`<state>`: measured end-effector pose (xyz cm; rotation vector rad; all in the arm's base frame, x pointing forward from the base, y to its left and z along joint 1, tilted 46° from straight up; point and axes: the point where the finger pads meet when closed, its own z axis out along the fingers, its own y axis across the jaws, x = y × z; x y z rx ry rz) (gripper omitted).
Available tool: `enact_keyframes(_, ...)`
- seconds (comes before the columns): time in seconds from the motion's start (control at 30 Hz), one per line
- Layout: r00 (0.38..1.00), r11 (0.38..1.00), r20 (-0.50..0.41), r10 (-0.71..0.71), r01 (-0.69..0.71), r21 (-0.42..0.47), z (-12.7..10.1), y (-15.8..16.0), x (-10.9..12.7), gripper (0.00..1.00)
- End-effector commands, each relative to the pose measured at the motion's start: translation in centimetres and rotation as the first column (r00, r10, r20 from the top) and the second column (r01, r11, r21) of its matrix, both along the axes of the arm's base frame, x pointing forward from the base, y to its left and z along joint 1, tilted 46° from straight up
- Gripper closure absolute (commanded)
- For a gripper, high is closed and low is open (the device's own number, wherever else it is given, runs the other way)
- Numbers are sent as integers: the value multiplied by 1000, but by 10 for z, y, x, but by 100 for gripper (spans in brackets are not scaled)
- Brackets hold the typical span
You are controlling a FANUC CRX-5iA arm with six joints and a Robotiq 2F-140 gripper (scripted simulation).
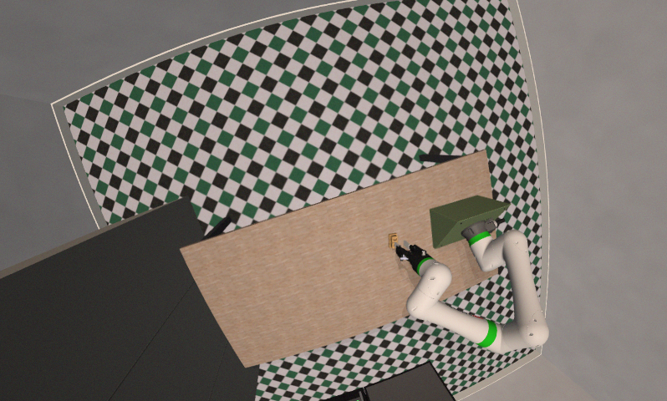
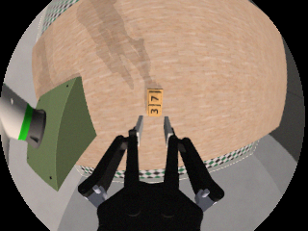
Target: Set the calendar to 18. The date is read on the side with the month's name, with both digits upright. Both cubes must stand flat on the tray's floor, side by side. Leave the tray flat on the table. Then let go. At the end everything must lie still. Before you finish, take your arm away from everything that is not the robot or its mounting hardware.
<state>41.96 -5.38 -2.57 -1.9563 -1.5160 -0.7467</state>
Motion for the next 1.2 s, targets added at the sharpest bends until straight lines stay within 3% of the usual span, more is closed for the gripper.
enact_keyframes(0.0, 1000, 1000, 0, 0, 0, 0, 0, 0, 0, 71)
enact_keyframes(1.17, 1000, 1000, 1, 0, 0, 1, -7, 7, 1, 71)
